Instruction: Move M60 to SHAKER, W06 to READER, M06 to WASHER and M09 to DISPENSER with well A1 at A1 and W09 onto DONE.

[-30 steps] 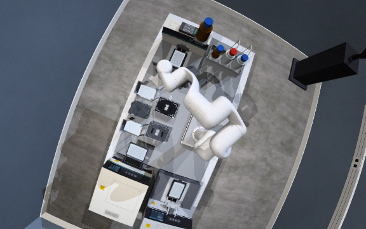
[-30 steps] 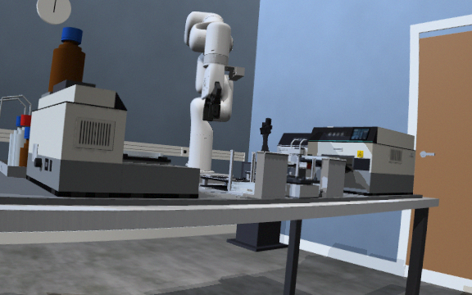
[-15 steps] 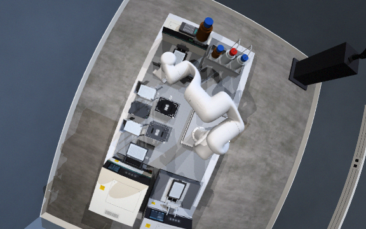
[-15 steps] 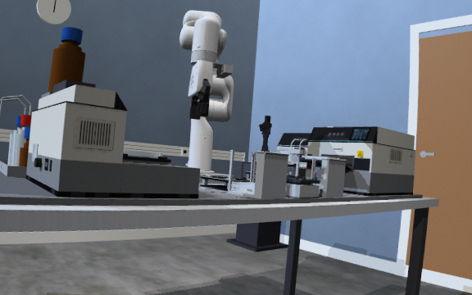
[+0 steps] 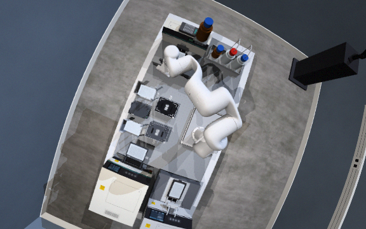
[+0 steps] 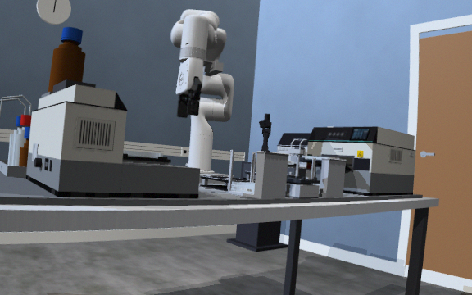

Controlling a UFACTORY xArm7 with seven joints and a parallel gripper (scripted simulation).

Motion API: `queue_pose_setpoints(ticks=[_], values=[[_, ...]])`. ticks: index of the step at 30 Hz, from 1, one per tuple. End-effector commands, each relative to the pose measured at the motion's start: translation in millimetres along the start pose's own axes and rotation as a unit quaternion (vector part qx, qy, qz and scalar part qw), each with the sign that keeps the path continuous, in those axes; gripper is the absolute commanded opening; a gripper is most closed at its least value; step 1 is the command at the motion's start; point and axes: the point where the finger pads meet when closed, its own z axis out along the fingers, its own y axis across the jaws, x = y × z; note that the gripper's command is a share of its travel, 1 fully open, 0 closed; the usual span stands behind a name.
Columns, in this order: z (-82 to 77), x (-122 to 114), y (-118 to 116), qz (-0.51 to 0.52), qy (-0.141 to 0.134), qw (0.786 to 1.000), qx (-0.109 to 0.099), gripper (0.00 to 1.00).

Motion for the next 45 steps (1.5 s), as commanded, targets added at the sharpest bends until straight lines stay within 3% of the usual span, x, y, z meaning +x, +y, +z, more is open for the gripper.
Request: queue_pose_setpoints(ticks=[1, 8, 11, 28, 31, 45], values=[[-1.9, -16, 5, -0.001, 0.000, 1.000, -0.002, 1.00], [-1.9, -31, 8, -0.001, 0.000, 1.000, -0.002, 1.00], [-1.9, -40, 11, -0.061, 0.000, 0.998, -0.002, 1.00], [-2.0, -88, 21, -0.062, 0.000, 0.998, -0.002, 1.00], [-2.0, -98, 24, -0.122, 0.000, 0.993, -0.002, 1.00], [-2.0, -137, 32, -0.123, -0.001, 0.992, -0.002, 1.00]])
